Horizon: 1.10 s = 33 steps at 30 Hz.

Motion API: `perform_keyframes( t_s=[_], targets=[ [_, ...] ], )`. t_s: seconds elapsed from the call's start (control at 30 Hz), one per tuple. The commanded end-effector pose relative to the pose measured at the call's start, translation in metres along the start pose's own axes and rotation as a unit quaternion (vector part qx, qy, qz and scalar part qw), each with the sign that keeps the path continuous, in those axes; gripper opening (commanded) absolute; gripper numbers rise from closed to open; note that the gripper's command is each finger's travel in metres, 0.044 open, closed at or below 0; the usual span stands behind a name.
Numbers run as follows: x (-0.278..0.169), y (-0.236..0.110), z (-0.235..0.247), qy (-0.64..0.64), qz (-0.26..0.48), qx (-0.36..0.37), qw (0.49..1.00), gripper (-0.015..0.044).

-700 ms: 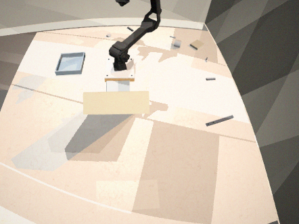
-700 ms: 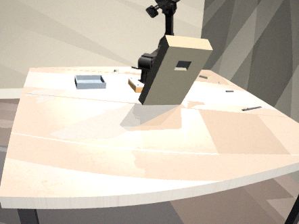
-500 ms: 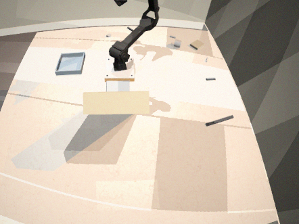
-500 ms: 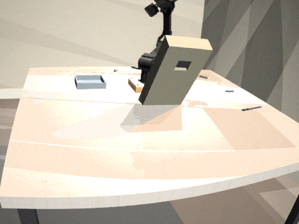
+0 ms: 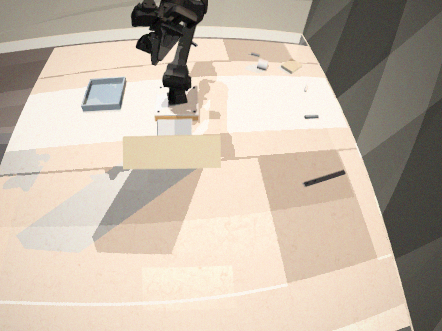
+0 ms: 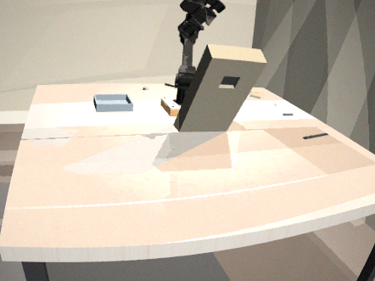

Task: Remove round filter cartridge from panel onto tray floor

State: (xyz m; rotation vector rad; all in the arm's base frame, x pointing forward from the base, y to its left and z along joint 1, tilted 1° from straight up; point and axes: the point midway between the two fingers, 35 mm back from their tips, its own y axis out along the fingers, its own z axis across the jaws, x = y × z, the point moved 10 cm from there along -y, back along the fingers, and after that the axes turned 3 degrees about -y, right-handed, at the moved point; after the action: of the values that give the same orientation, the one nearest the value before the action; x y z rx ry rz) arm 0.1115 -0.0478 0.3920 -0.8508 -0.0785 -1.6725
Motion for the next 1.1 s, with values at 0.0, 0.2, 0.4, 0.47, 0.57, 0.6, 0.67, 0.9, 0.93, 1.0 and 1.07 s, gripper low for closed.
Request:
perform_keyframes(
  t_s=[0.0,0.2,0.4,0.47,0.57,0.6,0.67,0.9,0.93,1.0,1.07],
  targets=[
    [-0.018,0.052,-0.003,0.01,0.069,-0.025,0.997,0.0107],
    [-0.039,0.087,-0.004,0.011,0.116,-0.045,0.992,0.0107],
    [-0.04,0.09,-0.004,0.011,0.116,-0.045,0.992,0.0107],
    [-0.04,0.094,-0.004,0.011,0.116,-0.044,0.992,0.0107],
    [-0.041,0.098,-0.005,0.011,0.116,-0.044,0.992,0.0107],
    [-0.041,0.1,-0.005,0.011,0.116,-0.044,0.992,0.0107],
    [-0.042,0.103,-0.005,0.011,0.116,-0.044,0.992,0.0107],
    [-0.044,0.114,-0.006,0.011,0.116,-0.044,0.992,0.0107],
    [-0.045,0.116,-0.006,0.011,0.116,-0.044,0.992,0.0107],
    [-0.046,0.119,-0.006,0.011,0.116,-0.044,0.992,0.0107],
    [-0.046,0.122,-0.006,0.011,0.116,-0.044,0.992,0.0107]
  ],
)
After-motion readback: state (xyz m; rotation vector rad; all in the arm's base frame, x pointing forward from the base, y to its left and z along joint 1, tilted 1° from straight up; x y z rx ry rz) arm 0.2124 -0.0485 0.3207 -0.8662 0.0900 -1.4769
